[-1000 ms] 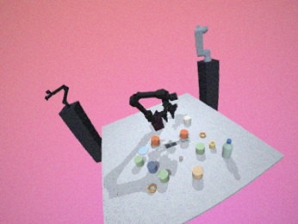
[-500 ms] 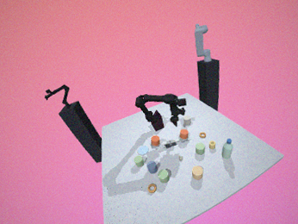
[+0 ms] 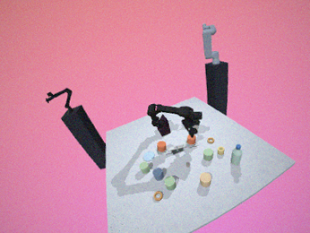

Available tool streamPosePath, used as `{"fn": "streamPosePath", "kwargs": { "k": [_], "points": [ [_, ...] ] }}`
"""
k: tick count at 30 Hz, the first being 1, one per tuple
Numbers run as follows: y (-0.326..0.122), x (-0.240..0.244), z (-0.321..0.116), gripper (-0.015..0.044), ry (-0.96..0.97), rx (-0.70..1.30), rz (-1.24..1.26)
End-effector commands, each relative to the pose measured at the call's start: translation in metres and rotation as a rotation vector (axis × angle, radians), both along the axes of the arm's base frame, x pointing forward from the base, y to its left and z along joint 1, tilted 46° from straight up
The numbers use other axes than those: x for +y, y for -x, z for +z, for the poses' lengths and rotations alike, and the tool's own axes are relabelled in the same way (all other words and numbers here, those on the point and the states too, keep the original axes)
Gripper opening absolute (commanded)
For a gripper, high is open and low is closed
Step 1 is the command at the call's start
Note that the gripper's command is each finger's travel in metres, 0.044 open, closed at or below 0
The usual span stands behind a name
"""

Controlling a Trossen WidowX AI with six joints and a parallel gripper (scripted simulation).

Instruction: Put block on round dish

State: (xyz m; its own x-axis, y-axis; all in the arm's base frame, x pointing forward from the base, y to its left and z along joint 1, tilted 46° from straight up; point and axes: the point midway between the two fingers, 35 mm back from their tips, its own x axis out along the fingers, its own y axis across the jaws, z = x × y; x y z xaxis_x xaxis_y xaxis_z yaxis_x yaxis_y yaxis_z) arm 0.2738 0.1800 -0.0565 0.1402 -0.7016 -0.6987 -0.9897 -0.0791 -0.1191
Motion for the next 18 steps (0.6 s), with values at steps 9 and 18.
{"fn": "streamPosePath", "kwargs": {
  "k": [9, 18],
  "points": [
    [-0.005, -0.009, -0.015, 0.0440, -0.004, 0.035, 0.015],
    [-0.007, -0.016, -0.023, 0.0440, -0.004, 0.035, 0.016]
  ]
}}
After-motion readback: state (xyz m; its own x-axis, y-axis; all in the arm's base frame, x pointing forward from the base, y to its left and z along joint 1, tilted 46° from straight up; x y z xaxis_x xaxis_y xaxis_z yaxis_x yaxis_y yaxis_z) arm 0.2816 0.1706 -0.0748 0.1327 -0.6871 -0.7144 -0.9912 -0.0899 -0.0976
